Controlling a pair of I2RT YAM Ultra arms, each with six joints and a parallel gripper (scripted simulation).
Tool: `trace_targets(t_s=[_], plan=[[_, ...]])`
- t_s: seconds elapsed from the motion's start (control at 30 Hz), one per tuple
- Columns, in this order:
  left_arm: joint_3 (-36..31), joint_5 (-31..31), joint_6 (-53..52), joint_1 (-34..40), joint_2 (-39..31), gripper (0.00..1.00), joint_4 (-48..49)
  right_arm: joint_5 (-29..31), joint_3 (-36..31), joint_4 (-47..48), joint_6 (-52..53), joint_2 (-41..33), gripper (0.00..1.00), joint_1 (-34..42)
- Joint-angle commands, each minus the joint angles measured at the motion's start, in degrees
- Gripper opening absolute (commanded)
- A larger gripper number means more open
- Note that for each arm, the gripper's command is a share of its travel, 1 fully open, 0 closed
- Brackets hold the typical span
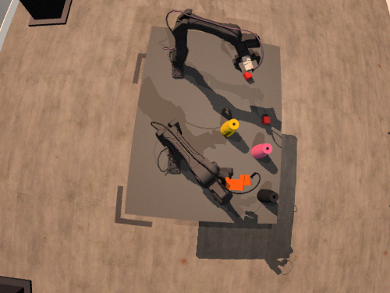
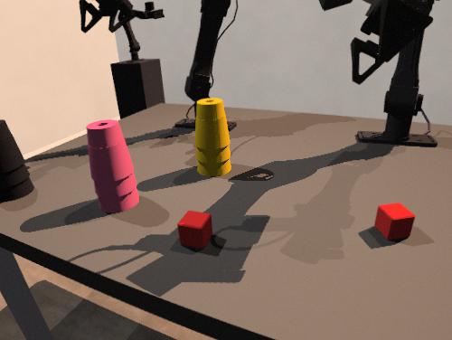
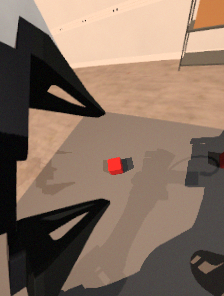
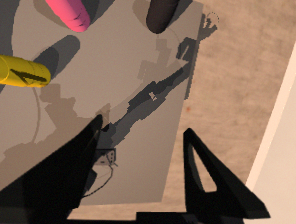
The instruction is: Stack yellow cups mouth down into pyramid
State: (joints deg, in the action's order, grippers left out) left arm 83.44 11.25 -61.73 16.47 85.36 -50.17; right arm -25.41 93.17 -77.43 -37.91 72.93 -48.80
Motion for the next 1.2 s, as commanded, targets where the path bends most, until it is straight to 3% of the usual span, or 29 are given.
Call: trace_targets(t_s=[0.0,0.13,0.2,0.23,0.7,0.77,0.97,1.17], plan=[[-2.82,0.36,11.63,5.13,-7.75,1.0,3.45,0.26,-4.97,2.73,5.02,-4.81,1.0,4.39],[-8.1,0.05,22.59,12.39,-15.98,1.0,6.91,1.23,-12.58,6.68,10.78,-10.27,1.0,12.19],[-8.1,0.05,22.59,12.39,-15.98,1.0,6.91,1.23,-12.58,6.68,10.78,-10.27,1.0,12.19],[-10.02,-2.61,26.67,15.19,-18.36,1.0,9.55,2.49,-14.06,8.62,13.62,-11.56,1.0,14.57],[-24.79,-6.28,58.42,34.76,-40.88,1.0,21.21,13.73,-31.85,26.59,37.45,-21.29,1.0,44.79],[-24.79,-6.28,58.42,34.76,-40.88,1.0,21.21,13.73,-31.85,26.59,37.45,-21.29,1.0,44.79],[-30.28,-10.11,67.17,42.63,-48.18,1.0,25.44,20.9,-38.29,35.86,46.08,-21.24,1.0,61.17],[-32.55,-13.19,68.15,47.06,-51.03,1.0,25.88,25.81,-42.87,43.59,50.91,-18.76,1.0,73.69]])
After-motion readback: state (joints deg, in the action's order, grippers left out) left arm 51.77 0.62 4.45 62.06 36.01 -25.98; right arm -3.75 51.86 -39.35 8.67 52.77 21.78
